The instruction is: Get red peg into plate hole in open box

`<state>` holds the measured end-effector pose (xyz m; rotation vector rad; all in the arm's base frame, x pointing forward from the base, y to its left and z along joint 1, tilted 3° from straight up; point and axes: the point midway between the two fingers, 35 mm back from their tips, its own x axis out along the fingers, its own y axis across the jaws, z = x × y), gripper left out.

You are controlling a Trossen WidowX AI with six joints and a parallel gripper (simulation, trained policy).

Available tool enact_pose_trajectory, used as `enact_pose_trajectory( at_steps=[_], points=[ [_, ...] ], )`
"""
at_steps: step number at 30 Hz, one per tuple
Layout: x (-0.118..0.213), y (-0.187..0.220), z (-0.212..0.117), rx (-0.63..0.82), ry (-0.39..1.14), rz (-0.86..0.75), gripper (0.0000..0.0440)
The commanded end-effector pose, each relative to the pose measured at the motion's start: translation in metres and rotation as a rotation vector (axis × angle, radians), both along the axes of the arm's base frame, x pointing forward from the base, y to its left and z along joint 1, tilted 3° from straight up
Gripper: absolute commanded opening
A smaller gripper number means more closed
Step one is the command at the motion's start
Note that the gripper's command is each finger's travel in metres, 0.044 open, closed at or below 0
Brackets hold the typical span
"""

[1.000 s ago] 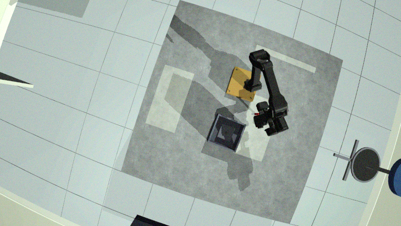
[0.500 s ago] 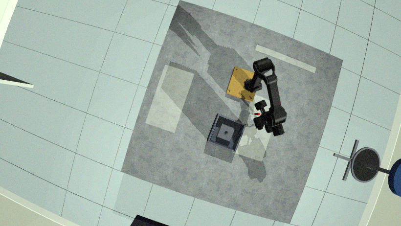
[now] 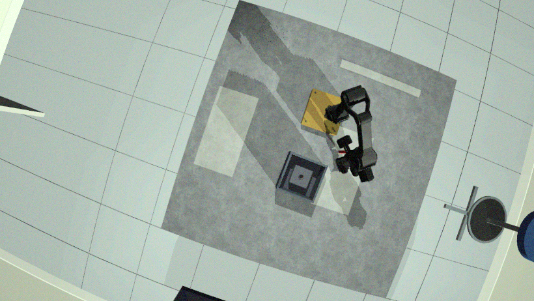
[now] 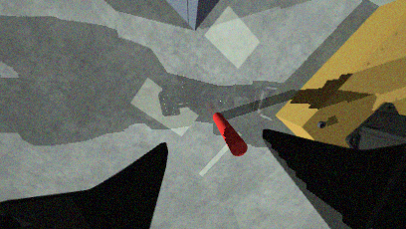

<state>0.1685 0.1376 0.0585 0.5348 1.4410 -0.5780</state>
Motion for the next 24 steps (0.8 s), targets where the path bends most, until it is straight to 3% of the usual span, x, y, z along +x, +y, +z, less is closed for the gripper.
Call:
enact_pose_trajectory(
  at_steps=[1, 6, 20, 24],
  points=[
    [0.000, 0.000, -0.014, -0.005, 0.005, 0.009, 0.0440],
    [0.001, -0.002, -0.032, -0.014, 0.009, 0.018, 0.0422],
    [-0.006, -0.009, -0.057, -0.067, 0.080, 0.011, 0.0068],
    [-0.004, -0.010, -0.055, -0.088, 0.082, 0.015, 0.0003]
  ],
)
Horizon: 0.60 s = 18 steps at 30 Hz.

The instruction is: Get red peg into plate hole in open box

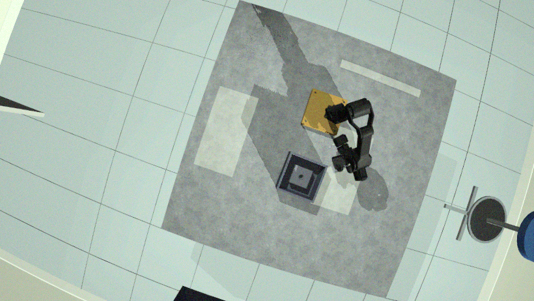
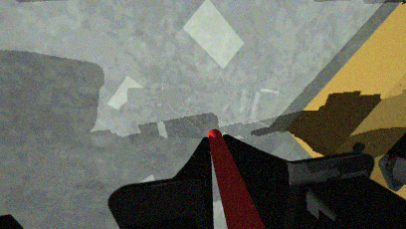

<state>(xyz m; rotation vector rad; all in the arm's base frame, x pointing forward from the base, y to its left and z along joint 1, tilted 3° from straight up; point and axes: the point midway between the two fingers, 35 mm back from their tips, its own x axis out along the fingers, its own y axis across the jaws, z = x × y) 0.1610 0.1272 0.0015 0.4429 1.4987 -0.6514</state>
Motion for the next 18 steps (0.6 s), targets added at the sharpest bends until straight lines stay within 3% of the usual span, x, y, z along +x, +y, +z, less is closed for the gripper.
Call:
enact_pose_trajectory(
  at_steps=[1, 18],
  points=[
    [0.006, 0.001, 0.005, -0.011, -0.021, 0.006, 0.0000],
    [0.037, -0.006, 0.073, -0.031, -0.164, 0.034, 0.0000]
  ],
)
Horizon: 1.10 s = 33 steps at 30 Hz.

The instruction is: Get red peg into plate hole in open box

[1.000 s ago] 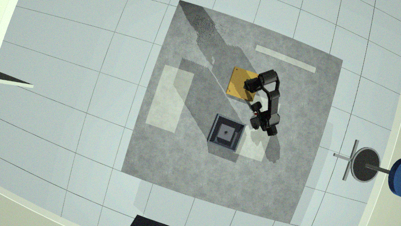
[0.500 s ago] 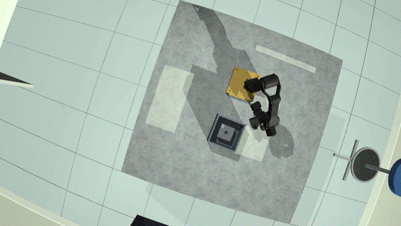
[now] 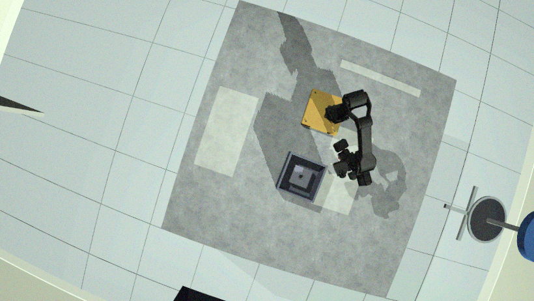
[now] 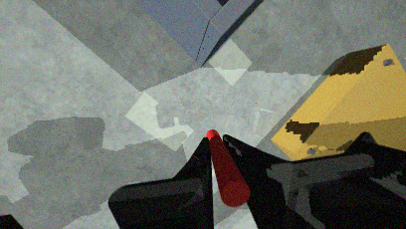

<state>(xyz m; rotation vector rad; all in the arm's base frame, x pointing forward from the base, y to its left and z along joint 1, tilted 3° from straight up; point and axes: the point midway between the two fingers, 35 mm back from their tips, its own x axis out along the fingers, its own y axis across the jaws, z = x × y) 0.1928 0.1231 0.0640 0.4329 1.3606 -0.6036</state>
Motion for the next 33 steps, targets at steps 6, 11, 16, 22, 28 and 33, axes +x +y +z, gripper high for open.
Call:
enact_pose_trajectory(
  at_steps=[6, 11, 16, 22, 28, 33],
  points=[
    [0.019, -0.006, 0.039, -0.002, -0.081, -0.021, 0.0000],
    [0.033, -0.015, 0.060, -0.008, -0.122, -0.065, 0.0000],
    [0.047, -0.030, 0.070, -0.019, -0.152, -0.124, 0.0000],
    [0.068, -0.050, 0.077, -0.034, -0.185, -0.184, 0.0000],
    [0.089, -0.072, 0.078, -0.052, -0.205, -0.227, 0.0000],
    [0.105, -0.091, 0.075, -0.065, -0.210, -0.248, 0.0000]
  ],
)
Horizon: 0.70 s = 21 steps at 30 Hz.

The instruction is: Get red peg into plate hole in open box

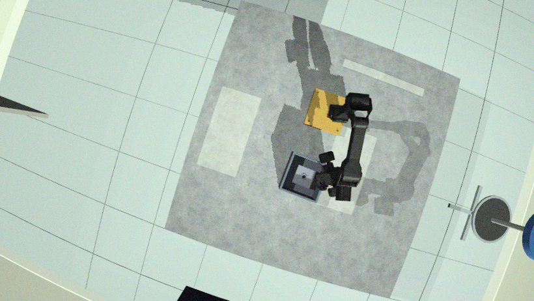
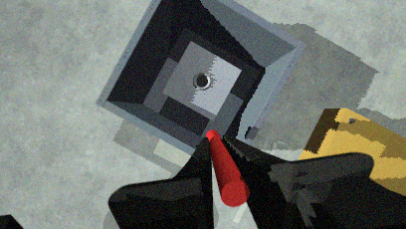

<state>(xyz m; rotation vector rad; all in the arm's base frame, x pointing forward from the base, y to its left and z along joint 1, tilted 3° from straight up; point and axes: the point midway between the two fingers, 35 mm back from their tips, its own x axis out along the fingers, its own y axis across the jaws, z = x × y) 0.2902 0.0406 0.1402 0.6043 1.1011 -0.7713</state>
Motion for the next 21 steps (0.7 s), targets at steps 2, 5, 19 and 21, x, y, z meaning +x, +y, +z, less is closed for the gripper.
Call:
enact_pose_trajectory(
  at_steps=[2, 5, 19, 21],
  points=[
    [0.014, -0.016, -0.003, -0.013, -0.002, -0.011, 0.0000],
    [0.023, -0.027, -0.006, -0.015, 0.003, -0.012, 0.0000],
    [0.053, -0.061, -0.039, 0.013, 0.061, 0.061, 0.0001],
    [0.053, -0.062, -0.047, 0.023, 0.079, 0.078, 0.0022]
  ],
)
